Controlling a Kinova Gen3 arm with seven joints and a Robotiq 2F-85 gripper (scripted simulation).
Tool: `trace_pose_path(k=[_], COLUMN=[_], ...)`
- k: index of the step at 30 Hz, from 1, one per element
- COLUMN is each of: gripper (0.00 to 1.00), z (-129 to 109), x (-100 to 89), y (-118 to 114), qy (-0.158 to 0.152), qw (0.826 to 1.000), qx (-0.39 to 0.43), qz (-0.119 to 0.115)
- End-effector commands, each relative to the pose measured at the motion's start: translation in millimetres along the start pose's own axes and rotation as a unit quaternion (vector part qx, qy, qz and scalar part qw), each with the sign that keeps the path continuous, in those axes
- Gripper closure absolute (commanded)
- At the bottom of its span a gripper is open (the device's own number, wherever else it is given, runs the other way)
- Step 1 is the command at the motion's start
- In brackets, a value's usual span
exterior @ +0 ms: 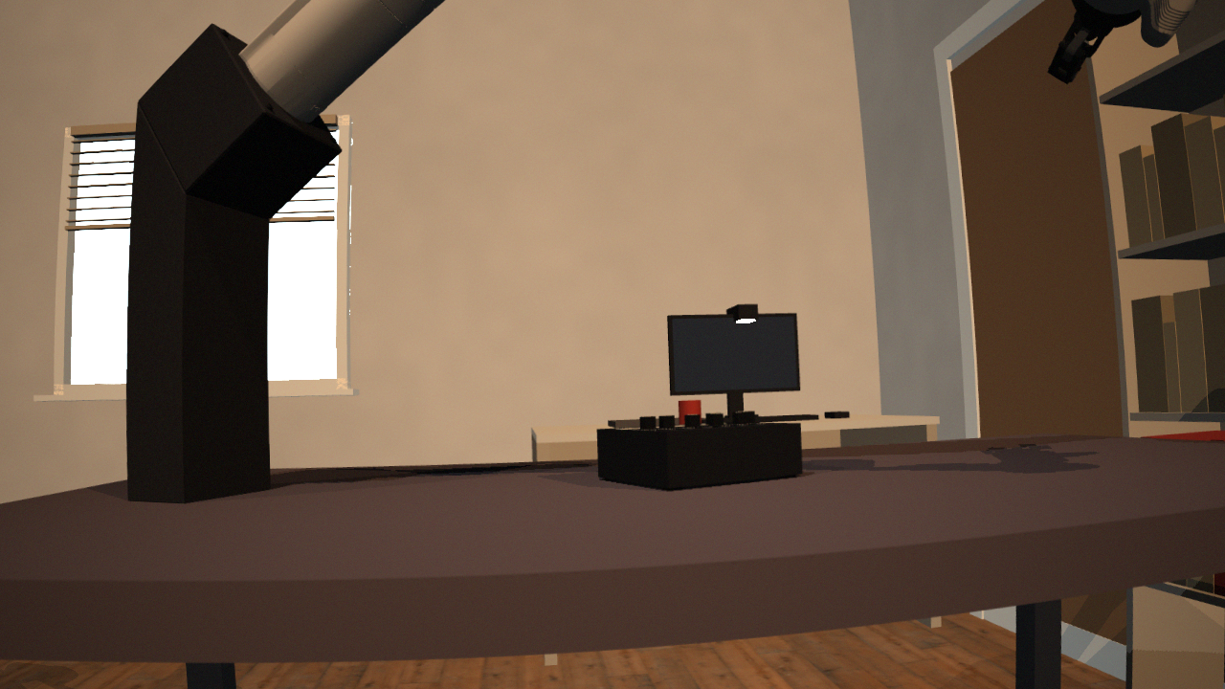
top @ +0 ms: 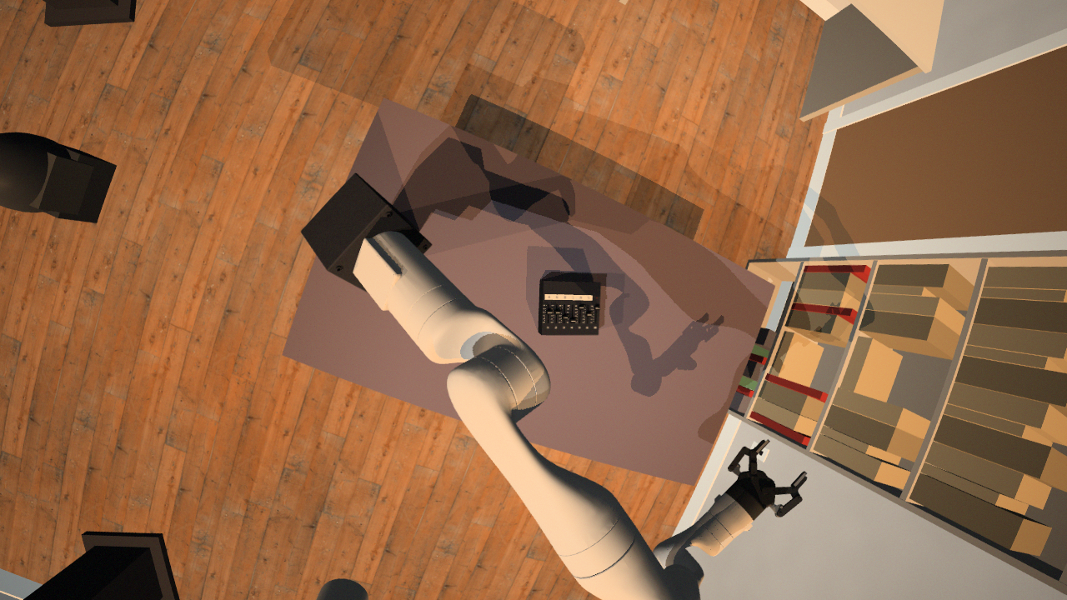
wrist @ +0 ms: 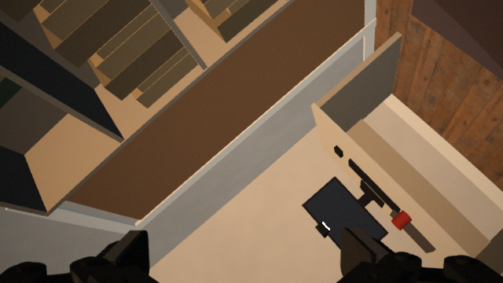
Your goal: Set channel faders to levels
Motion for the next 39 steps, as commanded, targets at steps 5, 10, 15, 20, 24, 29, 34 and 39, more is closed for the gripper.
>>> trace_pose_path(k=[5,10,15,20,24,29,34,39], gripper=[0.0,0.0,0.0,0.0,0.0,0.0,0.0,0.0], z=[48,66,66,66,71,71,76,81], x=[63.4,93.7,93.7,93.7,103.4,103.4,113.0,122.2], y=[-28,-25,-25,-25,-22,-22,-18,-13], qy=[0.04,0.063,0.063,0.063,0.072,0.072,0.081,0.09], qw=[0.999,0.998,0.998,0.998,0.997,0.997,0.997,0.996], qx=[-0.009,0.0,0.0,0.0,0.003,0.003,0.008,0.012], qz=[-0.017,-0.021,-0.021,-0.021,-0.021,-0.021,-0.02,-0.018])
Point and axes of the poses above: the point where the finger pads meet when closed, its own x axis out along the fingers, its own y axis across the jaws, z = x × y, the point moved 8 cm from there along -x, back along the fingers, and after that the axes turned 4 degrees about x, right-handed, at the moved point
